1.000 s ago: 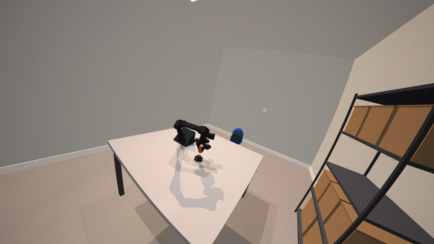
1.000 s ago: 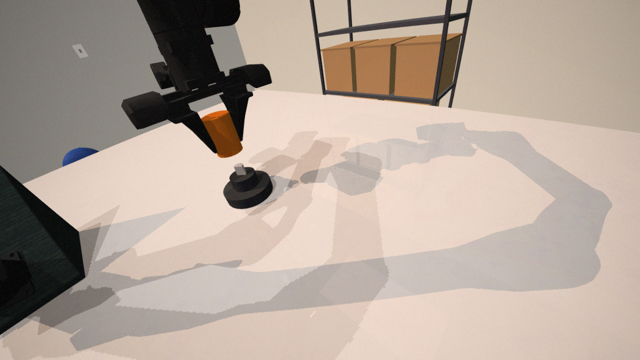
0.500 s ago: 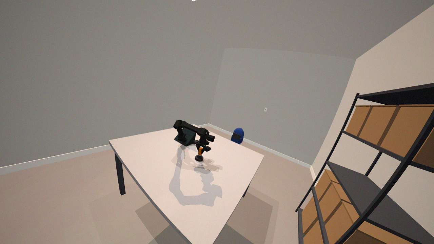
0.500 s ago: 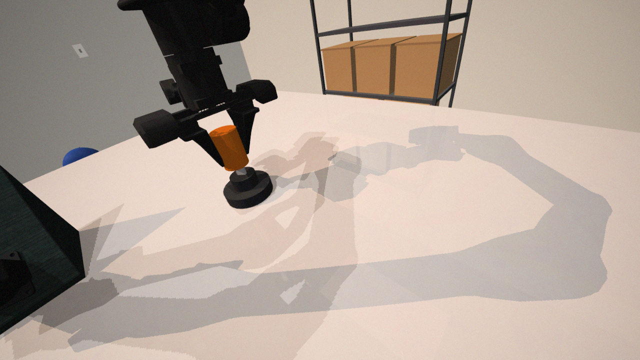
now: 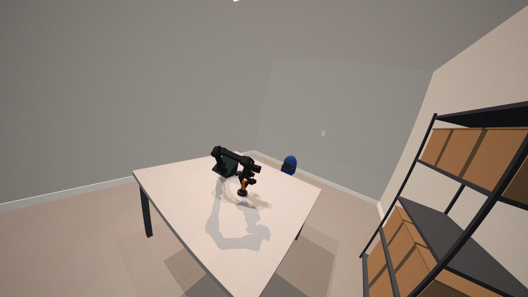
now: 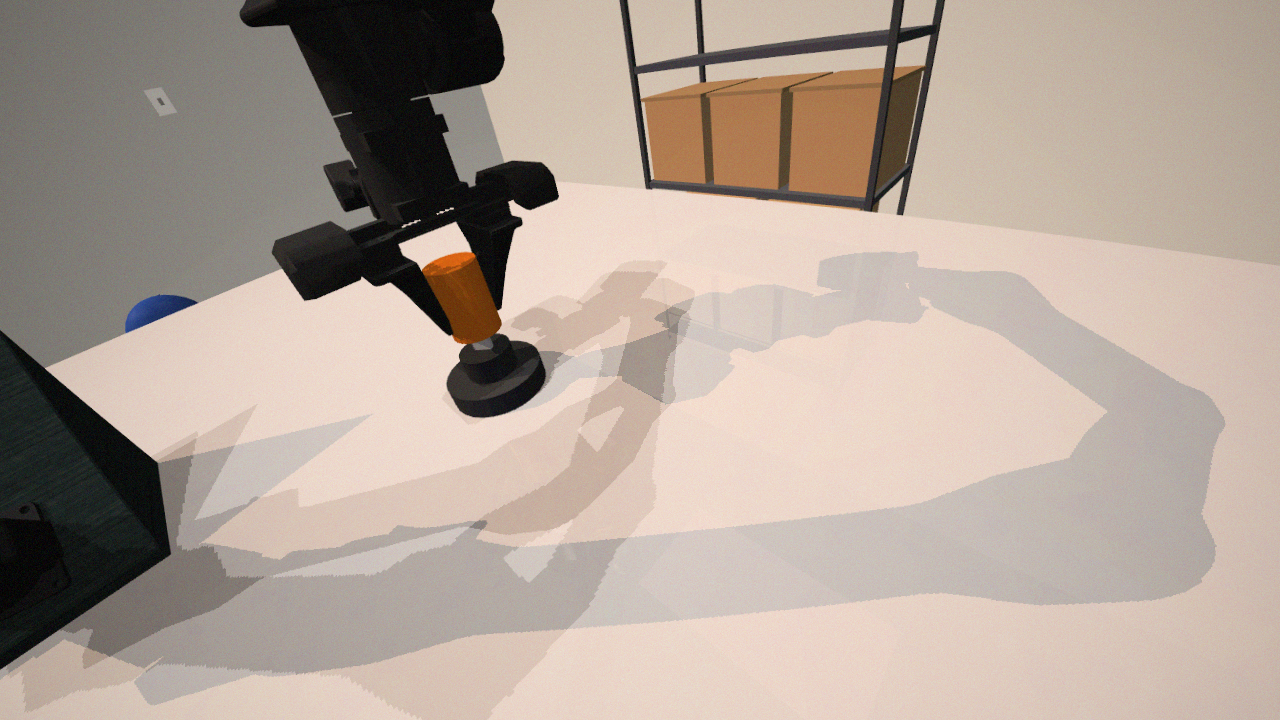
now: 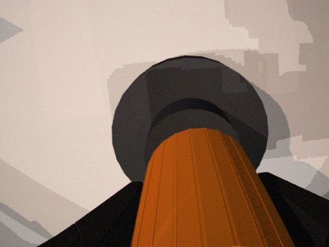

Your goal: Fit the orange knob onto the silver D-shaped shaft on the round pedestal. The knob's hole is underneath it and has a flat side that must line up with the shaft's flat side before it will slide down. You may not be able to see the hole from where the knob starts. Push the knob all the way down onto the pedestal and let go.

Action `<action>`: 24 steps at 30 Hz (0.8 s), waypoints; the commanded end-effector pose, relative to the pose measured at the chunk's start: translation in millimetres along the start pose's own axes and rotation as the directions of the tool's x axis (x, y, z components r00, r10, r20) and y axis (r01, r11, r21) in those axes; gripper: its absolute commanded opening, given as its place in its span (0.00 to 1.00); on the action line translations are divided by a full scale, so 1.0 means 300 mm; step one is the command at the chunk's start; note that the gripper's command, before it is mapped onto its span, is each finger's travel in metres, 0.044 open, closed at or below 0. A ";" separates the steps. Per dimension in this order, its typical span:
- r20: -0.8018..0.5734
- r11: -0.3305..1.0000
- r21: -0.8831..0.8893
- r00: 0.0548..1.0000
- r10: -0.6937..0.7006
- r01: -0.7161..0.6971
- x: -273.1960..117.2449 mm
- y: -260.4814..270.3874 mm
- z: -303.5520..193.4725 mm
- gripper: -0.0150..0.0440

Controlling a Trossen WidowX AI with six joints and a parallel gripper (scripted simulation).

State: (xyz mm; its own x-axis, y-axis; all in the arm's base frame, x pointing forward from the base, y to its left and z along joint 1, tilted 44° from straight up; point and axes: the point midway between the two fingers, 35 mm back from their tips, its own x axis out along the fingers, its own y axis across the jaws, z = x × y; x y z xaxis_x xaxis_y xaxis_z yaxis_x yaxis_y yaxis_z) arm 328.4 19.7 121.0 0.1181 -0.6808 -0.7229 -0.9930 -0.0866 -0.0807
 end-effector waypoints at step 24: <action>-0.003 0.985 -0.174 1.000 -0.004 0.004 -0.015 0.008 0.004 0.25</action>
State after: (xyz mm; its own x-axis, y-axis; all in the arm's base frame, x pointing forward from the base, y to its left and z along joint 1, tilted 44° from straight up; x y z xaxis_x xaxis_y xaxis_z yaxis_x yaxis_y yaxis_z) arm 324.5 21.4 121.8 0.1190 -0.6854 -0.7183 -0.9893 -0.1432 -0.0273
